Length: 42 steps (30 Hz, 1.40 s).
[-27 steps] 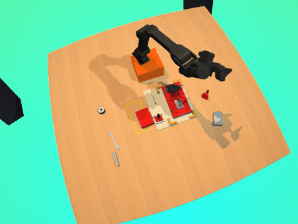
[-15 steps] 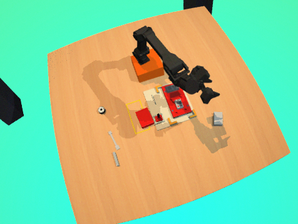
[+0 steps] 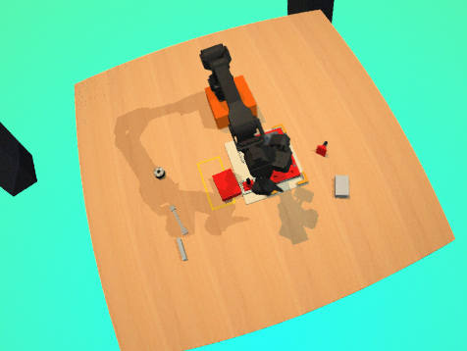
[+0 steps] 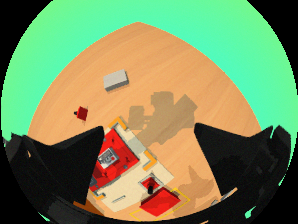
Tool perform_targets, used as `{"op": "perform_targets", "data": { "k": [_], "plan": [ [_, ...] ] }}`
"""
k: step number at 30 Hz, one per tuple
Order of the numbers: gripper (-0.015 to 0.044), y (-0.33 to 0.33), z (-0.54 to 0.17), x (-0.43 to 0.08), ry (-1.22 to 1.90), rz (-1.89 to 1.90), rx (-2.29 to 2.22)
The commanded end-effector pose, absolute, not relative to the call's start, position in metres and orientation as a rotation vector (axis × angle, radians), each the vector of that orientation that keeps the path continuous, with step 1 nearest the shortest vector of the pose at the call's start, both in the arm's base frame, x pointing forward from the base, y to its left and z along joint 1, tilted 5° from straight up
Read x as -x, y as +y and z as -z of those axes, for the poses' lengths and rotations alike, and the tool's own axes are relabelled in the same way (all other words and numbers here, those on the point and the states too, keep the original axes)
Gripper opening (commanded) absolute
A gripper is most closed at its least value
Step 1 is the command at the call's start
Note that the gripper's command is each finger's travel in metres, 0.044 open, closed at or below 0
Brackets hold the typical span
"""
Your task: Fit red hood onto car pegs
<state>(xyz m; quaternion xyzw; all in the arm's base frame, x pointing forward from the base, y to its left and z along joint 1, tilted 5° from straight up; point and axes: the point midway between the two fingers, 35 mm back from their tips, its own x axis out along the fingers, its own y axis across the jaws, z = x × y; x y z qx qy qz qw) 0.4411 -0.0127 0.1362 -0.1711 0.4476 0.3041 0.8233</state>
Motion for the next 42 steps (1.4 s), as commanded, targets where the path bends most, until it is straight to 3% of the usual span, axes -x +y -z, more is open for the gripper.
{"op": "perform_targets", "data": {
  "k": [1, 16, 42],
  "plan": [
    [0.0440, -0.046, -0.114, -0.422, 1.091, -0.502, 0.286],
    [0.0440, -0.153, -0.048, -0.315, 1.547, 0.133, 0.002],
    [0.0440, -0.154, -0.034, -0.314, 1.551, 0.141, 0.000]
  ]
}}
